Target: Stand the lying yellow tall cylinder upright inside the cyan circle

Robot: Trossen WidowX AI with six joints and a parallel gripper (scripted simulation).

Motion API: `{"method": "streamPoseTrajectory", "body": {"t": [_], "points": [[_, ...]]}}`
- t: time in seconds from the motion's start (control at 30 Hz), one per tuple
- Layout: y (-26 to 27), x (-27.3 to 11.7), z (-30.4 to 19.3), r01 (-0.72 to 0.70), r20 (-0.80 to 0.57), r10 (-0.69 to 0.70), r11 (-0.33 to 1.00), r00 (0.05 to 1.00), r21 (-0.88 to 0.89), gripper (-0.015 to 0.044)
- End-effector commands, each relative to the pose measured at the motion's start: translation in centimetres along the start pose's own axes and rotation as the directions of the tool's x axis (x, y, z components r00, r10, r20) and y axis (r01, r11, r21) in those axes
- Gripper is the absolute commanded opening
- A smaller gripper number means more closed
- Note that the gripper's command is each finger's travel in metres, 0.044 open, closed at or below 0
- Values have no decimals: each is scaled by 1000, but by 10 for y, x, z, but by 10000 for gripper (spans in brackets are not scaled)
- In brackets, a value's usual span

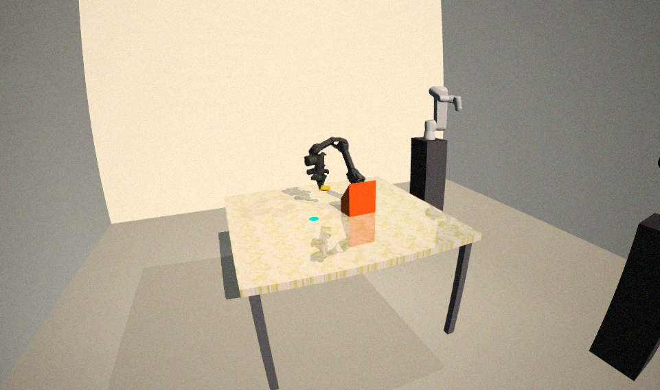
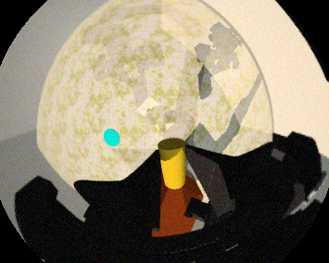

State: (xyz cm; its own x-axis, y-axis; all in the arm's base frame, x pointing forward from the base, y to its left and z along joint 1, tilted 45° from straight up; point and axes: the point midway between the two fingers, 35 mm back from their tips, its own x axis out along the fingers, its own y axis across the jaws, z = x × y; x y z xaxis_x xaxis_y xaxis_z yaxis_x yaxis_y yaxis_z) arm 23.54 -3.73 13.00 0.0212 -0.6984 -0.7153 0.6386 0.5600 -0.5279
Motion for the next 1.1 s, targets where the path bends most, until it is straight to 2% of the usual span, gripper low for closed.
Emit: {"method": "streamPoseTrajectory", "body": {"t": [0.0,0.5,1.07], "points": [[14,-3,3,-6,-1,6,991,1000,-135,105],[55,-6,8,-10,-3,10,840,1000,-542,105],[103,-7,6,-10,-5,13,482,1000,-876,105]]}}
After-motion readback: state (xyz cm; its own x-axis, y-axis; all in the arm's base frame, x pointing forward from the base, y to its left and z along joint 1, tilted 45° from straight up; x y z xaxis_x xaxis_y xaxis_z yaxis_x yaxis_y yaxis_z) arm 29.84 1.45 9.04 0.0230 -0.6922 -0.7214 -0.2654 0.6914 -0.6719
